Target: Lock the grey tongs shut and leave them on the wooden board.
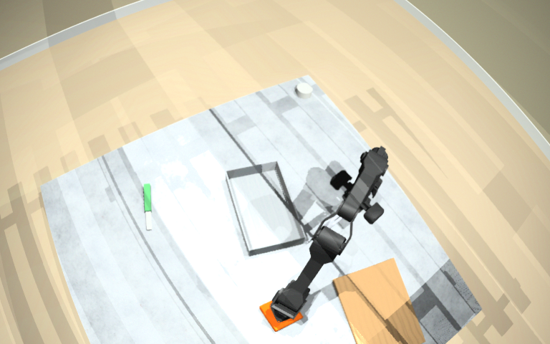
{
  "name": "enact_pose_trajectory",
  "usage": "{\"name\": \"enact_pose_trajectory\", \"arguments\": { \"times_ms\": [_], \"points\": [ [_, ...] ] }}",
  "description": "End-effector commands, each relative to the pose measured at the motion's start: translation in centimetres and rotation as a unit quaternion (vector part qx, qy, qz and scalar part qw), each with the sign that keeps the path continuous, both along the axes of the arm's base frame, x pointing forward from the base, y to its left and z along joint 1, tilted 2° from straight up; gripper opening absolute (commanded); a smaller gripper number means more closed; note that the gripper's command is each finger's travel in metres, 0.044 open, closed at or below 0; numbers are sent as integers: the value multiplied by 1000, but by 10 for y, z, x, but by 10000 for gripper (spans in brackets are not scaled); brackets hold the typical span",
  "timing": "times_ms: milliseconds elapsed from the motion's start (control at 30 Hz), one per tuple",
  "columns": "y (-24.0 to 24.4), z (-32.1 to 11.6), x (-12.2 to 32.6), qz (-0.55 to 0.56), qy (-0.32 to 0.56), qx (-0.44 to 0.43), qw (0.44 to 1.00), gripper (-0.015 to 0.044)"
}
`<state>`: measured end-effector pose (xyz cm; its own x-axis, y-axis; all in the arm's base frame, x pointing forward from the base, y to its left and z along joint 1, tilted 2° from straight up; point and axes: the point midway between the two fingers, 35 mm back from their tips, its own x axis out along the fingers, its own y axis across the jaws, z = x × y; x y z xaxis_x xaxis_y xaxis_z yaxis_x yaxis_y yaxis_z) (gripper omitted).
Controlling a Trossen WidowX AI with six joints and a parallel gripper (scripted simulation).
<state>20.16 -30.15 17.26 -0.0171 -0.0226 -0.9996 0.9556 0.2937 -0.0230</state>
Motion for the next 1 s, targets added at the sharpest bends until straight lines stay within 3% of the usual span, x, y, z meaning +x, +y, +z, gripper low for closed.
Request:
{"name": "enact_pose_trajectory", "arguments": {
  "times_ms": [0,267,567,967],
  "points": [
    [-10,6,-23,32,0,-8,999,-150],
    [-27,7,-68,94,5,-8,996,-150],
    [-31,8,-82,111,7,-7,994,-150],
    [-43,10,-151,196,12,-7,981,-150]
  ]
}}
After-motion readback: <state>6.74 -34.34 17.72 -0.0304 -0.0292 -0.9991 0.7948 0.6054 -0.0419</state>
